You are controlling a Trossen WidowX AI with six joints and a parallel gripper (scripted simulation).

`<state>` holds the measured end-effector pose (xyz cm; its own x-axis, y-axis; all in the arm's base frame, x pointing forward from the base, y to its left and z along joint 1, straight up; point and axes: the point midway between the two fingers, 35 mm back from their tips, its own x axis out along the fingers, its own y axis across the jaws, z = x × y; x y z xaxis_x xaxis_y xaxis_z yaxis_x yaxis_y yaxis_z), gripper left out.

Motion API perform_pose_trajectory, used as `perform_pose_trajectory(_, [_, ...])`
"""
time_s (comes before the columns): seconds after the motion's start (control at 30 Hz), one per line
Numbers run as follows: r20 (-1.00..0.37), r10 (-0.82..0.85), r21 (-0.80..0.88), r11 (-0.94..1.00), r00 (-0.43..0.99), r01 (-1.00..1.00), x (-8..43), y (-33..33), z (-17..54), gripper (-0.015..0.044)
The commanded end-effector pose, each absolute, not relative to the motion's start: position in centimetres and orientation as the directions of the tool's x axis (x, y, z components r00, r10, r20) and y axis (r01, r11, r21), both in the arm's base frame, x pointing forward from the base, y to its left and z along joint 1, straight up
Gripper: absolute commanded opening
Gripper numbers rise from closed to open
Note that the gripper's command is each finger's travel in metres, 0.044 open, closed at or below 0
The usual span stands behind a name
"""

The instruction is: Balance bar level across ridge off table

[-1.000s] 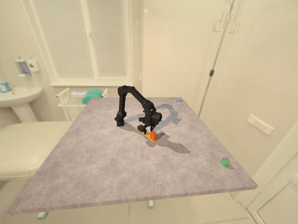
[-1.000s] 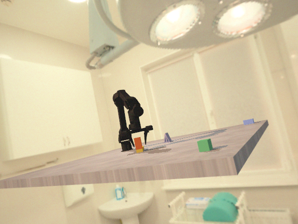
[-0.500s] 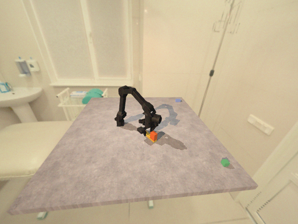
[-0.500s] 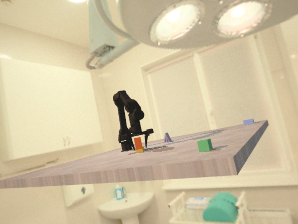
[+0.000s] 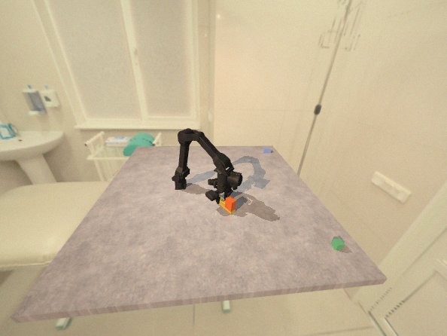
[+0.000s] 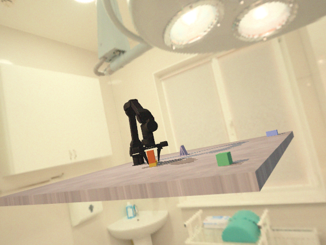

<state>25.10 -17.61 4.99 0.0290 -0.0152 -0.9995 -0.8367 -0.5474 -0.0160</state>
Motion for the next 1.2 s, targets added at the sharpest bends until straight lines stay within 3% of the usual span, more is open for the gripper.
perform_pose_trajectory(0.0, [-0.999, -0.016, -0.016, -0.547, 0.029, -0.837, 25.1, -17.6, 5.0, 0.0184])
perform_pose_trajectory(0.27, [-0.999, -0.016, -0.016, -0.547, 0.029, -0.837, 25.1, -17.6, 5.0, 0.0111])
perform_pose_trajectory(0.43, [-0.999, -0.016, -0.015, -0.548, 0.029, -0.837, 25.2, -17.7, 5.9, 0.0])
perform_pose_trajectory(1.17, [-0.999, -0.018, -0.014, -0.549, 0.028, -0.835, 25.4, -17.9, 11.5, 0.0])
